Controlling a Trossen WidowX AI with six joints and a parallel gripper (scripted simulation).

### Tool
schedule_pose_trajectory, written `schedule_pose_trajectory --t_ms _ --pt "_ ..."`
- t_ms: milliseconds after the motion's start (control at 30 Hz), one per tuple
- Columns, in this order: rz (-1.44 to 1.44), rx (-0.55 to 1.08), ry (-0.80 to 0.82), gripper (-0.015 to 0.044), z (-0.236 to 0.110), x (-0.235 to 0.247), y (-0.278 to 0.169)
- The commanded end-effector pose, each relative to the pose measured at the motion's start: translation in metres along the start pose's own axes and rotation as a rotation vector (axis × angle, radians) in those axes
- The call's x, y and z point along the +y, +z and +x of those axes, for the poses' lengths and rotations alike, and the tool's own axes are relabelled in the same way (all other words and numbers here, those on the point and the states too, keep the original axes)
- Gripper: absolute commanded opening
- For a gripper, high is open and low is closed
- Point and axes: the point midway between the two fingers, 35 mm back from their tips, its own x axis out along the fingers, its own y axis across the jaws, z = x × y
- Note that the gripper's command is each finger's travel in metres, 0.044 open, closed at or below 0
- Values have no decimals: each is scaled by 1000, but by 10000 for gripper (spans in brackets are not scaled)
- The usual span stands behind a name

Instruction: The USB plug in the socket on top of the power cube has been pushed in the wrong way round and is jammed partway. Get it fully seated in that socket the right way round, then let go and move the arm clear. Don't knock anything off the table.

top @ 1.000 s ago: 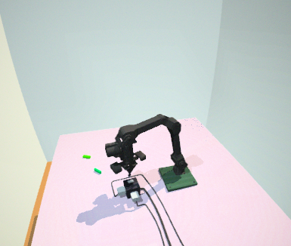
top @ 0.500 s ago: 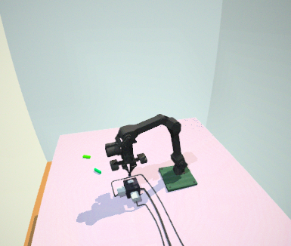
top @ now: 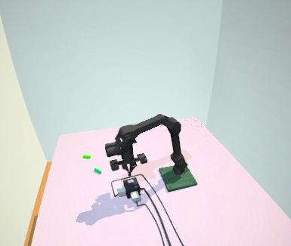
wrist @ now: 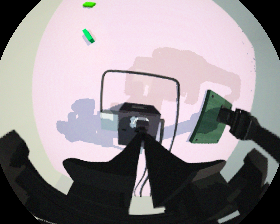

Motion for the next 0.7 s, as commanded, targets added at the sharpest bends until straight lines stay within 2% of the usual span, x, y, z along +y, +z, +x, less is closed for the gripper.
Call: schedule_pose_trajectory --t_ms 0,667 --pt "-1 7 2 0 0 0 -1" --pt "0 25 3 0 3 1 -2"
